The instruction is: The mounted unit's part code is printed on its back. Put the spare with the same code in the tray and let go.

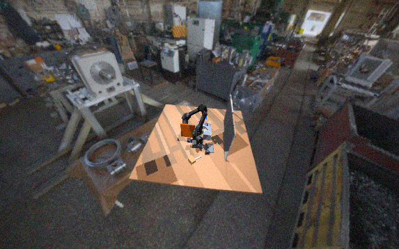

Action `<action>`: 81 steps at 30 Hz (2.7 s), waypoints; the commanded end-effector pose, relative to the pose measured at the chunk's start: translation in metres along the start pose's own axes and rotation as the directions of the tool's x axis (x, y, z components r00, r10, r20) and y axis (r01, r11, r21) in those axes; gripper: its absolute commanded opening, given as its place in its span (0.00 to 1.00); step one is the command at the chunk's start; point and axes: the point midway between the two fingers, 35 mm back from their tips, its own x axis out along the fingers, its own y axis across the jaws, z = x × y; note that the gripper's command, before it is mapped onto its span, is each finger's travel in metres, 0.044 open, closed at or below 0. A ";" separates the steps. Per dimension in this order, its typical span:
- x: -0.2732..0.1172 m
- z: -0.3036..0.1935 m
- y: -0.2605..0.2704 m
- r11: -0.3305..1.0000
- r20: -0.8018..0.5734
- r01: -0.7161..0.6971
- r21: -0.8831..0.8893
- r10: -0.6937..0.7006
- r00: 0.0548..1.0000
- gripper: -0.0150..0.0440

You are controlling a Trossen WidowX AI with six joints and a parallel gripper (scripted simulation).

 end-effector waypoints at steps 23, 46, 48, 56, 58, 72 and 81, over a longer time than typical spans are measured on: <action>-0.080 0.001 0.000 1.000 0.002 -0.002 0.007 0.002 1.000 0.25; -0.154 0.000 0.002 1.000 0.005 -0.001 0.008 0.001 1.000 0.25; -0.155 0.001 0.005 1.000 0.006 -0.001 0.007 0.001 1.000 0.25; -0.160 0.014 0.039 1.000 0.019 0.001 0.000 -0.001 1.000 0.25; -0.161 0.017 0.048 1.000 0.020 0.000 0.001 0.000 1.000 0.25; -0.164 0.027 0.109 1.000 0.019 -0.006 0.001 0.006 1.000 0.25; -0.161 0.026 0.149 1.000 0.012 -0.008 0.000 0.008 1.000 0.25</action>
